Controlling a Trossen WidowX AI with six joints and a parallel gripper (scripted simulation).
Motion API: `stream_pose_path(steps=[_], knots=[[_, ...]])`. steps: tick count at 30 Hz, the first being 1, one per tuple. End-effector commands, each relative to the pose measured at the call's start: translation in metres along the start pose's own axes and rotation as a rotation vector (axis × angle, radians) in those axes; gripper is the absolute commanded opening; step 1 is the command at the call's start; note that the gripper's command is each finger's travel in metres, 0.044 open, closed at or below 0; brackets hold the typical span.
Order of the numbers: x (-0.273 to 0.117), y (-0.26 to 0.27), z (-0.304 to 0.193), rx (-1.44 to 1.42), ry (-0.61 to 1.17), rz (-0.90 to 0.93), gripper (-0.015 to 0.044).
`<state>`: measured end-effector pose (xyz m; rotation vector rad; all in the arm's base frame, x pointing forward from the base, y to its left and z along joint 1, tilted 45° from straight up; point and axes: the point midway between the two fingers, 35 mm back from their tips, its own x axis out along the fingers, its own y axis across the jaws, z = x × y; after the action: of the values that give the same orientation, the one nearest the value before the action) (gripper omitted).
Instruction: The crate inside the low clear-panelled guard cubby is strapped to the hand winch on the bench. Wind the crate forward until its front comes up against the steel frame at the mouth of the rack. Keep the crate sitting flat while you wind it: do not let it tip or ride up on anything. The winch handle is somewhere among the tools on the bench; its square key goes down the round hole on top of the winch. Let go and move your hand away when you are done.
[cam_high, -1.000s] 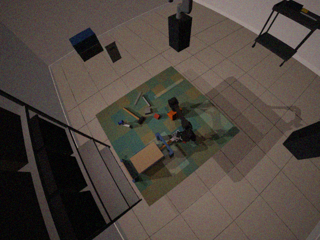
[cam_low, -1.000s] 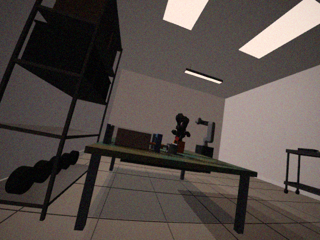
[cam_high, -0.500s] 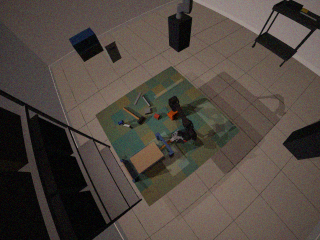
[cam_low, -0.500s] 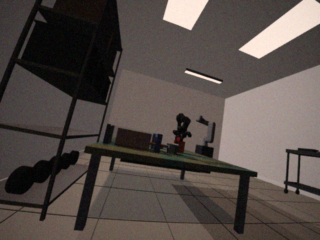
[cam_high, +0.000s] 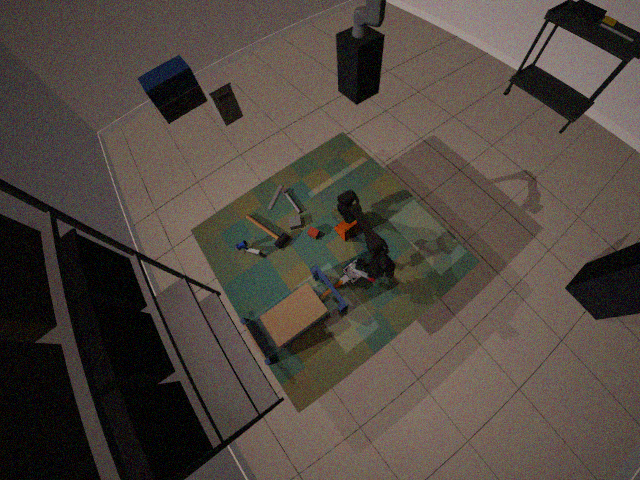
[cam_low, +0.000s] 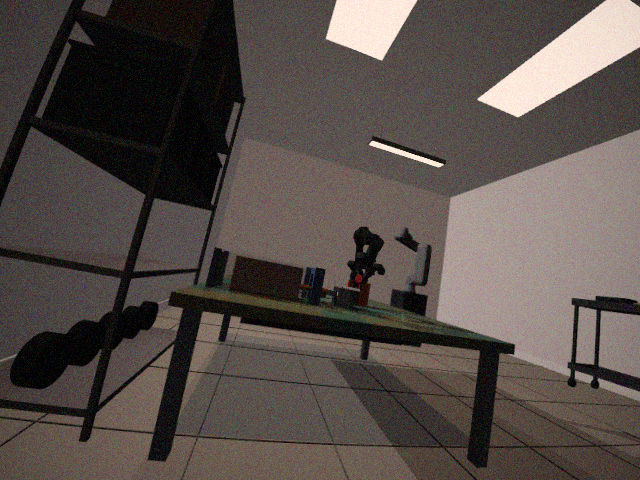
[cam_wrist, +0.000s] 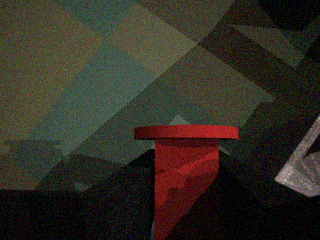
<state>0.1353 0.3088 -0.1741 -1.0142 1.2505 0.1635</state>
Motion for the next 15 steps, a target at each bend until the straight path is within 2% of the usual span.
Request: stream_pose_path(steps=[1, 15], knots=[[-0.002, 0.003, -0.016, -0.021, 0.029, 0.003, 0.0], [-0.008, 0.003, -0.029, -0.021, 0.03, 0.003, 0.0]])
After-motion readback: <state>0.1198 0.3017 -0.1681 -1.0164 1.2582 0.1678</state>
